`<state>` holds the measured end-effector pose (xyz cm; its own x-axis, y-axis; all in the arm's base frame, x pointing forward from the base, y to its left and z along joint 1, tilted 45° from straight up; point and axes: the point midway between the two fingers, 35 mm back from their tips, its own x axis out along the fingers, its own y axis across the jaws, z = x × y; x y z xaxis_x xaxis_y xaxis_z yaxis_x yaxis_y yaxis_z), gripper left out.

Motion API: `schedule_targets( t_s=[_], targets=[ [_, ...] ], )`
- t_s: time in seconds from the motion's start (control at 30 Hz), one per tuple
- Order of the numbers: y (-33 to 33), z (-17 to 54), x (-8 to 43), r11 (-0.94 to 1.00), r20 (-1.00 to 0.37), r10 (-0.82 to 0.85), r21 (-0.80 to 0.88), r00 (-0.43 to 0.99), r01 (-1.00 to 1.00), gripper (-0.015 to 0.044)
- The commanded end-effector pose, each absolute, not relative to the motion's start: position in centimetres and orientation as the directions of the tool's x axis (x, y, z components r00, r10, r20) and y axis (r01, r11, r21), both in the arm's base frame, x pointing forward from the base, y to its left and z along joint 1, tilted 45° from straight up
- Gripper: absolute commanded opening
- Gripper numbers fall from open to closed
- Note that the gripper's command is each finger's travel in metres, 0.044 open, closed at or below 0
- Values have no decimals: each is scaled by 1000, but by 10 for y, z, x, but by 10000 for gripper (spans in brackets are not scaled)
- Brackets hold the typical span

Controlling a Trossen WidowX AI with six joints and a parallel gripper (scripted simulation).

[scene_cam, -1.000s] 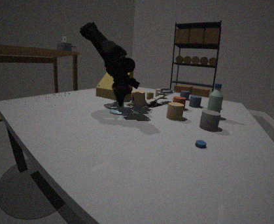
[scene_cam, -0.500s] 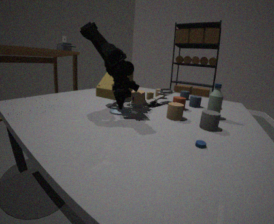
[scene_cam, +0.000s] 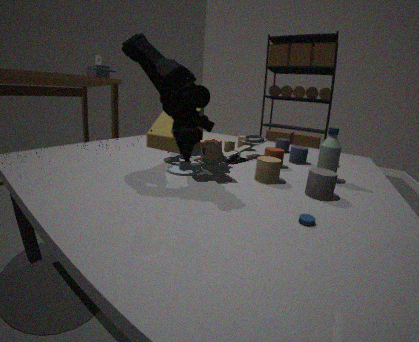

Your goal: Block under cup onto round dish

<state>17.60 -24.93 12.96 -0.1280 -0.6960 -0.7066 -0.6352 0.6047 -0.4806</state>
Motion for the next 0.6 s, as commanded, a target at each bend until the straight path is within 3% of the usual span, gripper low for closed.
schedule_targets(
  t_s=[0.0,0.57],
  targets=[
    [-229,155,180,594,-698,-707,-499,-113,-631,440],
    [-203,182,184,587,-697,-710,-506,-102,-632,440]
  ],
)
